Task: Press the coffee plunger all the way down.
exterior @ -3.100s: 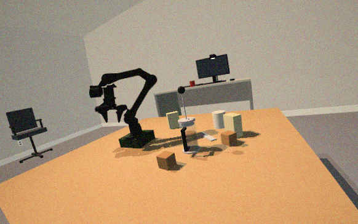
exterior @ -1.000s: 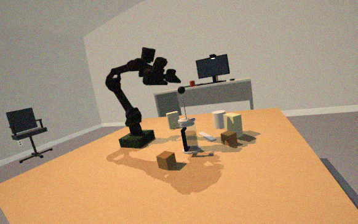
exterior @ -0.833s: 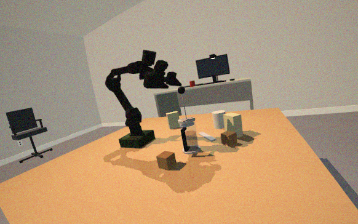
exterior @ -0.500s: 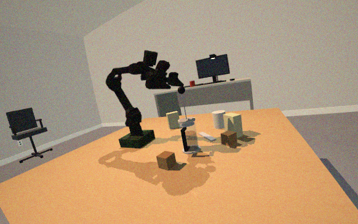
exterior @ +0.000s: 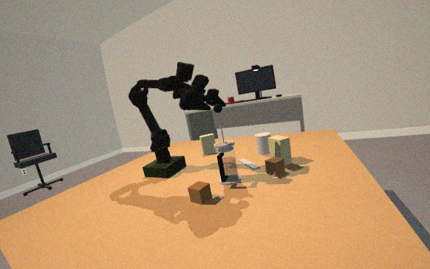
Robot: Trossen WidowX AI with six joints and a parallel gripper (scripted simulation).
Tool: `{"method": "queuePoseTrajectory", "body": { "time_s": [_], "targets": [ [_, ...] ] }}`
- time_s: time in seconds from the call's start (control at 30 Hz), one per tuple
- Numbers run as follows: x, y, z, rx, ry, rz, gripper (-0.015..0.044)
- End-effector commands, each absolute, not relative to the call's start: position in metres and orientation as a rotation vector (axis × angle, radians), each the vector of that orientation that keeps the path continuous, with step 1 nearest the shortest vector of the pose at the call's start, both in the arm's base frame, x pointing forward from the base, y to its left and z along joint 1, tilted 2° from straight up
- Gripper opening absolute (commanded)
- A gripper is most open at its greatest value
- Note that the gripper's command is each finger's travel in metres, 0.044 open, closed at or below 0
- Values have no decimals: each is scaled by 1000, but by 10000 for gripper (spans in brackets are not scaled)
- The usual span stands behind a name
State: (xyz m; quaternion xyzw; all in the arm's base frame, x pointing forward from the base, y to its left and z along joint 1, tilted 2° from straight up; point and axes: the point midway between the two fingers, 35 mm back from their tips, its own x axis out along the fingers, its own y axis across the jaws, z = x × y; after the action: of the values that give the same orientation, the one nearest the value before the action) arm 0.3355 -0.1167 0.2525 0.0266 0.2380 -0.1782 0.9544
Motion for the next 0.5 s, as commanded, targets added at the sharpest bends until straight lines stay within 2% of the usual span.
{"method": "queuePoseTrajectory", "body": {
  "time_s": [0.0, 0.37, 0.47],
  "targets": [
    [338, -117, 250, 55, 486, -356, 414],
    [338, -117, 250, 55, 486, -356, 125],
    [338, -117, 250, 55, 486, -356, 125]
  ]
}}
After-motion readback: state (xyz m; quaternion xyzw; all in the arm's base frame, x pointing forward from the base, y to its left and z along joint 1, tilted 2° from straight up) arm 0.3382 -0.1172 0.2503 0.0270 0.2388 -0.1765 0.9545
